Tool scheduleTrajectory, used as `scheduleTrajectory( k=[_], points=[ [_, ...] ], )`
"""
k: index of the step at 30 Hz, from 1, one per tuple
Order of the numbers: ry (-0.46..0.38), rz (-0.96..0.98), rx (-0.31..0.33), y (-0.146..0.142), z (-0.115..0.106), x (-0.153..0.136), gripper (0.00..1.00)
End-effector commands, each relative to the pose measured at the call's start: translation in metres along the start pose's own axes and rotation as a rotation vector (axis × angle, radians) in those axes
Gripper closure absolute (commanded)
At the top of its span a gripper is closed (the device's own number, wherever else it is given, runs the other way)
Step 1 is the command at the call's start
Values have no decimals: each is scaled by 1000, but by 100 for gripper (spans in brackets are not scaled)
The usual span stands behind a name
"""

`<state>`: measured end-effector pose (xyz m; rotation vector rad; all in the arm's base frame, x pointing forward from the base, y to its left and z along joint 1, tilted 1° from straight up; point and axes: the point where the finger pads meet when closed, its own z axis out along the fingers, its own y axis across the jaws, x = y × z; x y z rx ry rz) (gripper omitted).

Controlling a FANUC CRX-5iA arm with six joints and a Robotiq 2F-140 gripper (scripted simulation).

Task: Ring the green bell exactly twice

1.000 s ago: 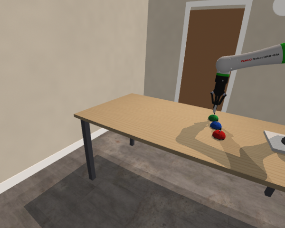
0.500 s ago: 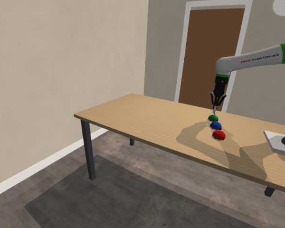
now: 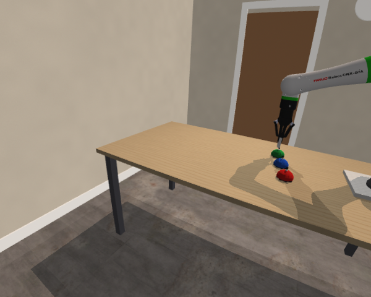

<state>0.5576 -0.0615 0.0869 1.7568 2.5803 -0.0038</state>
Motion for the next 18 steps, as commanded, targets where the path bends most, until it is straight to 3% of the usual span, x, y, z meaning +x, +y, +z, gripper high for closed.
scheduleTrajectory(
  k=[1,18],
  points=[
    [0,0,0,0,0,0,100],
    [0,0,0,0,3,0,100]
  ],
)
